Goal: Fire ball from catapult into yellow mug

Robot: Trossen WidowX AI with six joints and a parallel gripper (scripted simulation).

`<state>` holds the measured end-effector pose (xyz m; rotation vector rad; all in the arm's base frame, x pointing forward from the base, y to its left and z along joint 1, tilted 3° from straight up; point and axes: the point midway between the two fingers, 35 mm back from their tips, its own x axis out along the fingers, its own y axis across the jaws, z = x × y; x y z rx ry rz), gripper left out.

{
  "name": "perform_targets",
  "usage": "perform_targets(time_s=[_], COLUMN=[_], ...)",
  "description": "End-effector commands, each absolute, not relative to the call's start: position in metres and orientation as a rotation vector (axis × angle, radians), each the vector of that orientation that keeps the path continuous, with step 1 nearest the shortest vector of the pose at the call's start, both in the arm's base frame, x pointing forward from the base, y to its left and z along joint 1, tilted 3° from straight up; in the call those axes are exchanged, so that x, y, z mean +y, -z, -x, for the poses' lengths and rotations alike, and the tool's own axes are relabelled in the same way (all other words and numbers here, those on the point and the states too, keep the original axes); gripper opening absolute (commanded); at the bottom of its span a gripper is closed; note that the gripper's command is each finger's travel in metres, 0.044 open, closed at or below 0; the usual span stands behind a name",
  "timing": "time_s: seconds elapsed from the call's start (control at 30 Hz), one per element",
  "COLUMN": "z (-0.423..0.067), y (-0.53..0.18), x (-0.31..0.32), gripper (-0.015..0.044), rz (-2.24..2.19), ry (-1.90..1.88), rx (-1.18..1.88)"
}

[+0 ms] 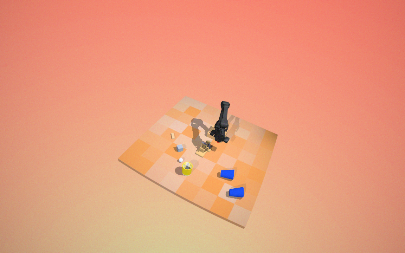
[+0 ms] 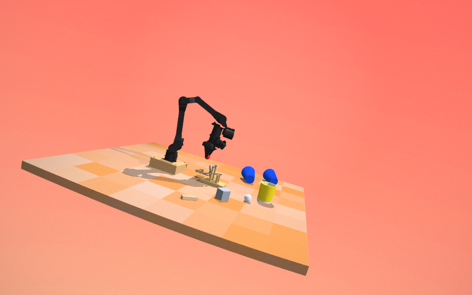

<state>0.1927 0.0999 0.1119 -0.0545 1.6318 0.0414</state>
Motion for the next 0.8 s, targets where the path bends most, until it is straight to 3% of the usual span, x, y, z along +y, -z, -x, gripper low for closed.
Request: perform_targets(time_s=[0.0, 0.77], z=[-0.197, -0.208], y=[-0.108, -0.085], x=[0.088, 0.008], gripper=[0.0000, 0.0000], rz=[0.059, 0.008], ry=[-0.040, -0.062], rx=[1.664, 1.865])
